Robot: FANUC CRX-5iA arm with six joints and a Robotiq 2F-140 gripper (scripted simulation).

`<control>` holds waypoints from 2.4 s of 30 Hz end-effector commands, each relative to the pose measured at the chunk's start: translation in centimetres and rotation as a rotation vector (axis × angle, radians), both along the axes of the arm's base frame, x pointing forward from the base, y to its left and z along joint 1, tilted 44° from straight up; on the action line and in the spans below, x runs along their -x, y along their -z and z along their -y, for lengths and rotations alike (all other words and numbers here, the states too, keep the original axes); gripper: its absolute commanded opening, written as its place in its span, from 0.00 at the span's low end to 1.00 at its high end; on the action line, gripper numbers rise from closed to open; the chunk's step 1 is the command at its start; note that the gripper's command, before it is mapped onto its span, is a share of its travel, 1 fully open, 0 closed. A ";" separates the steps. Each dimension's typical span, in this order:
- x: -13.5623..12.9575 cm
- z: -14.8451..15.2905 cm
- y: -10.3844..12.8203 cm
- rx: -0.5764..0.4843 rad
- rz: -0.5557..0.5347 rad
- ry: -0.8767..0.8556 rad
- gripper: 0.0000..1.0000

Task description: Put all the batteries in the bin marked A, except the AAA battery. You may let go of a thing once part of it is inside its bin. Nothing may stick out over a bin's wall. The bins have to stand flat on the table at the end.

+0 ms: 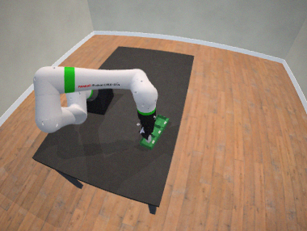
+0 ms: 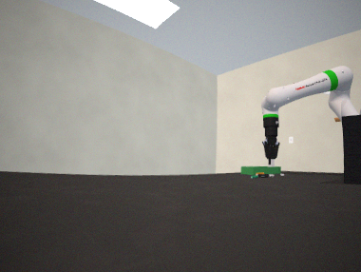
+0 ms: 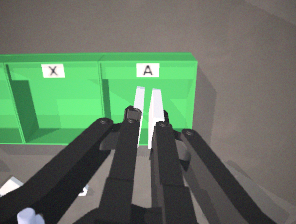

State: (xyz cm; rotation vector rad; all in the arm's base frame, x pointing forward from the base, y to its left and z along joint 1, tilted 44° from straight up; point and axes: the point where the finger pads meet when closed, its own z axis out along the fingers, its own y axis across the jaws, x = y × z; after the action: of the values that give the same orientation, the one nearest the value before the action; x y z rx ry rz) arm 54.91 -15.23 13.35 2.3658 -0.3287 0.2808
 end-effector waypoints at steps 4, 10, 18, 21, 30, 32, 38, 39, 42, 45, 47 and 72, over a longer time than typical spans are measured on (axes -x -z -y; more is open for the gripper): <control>0.0 0.0 0.0 0.000 0.000 0.000 0.05; 0.0 0.0 0.0 0.000 0.000 0.000 0.05; 0.0 0.0 0.0 0.000 0.000 0.000 0.05; 0.0 0.0 0.0 0.000 0.000 0.000 0.05; 0.0 -0.1 -0.1 0.000 0.000 0.000 0.05; 0.0 -0.3 -0.3 0.000 0.000 0.000 0.05; 0.1 -0.8 -0.9 0.000 0.000 0.000 0.05; 0.1 -0.9 -1.0 0.000 0.000 0.000 0.05; 0.2 -1.2 -1.3 0.000 0.000 0.000 0.05; 0.2 -1.3 -1.4 0.000 0.000 0.000 0.05; 0.2 -1.5 -1.5 0.000 0.000 0.000 0.05; -0.1 -6.5 -1.1 0.000 0.000 0.000 0.05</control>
State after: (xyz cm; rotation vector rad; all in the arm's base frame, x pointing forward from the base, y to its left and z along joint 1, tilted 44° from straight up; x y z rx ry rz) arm 54.70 -9.97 15.57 2.3660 -0.3281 0.2806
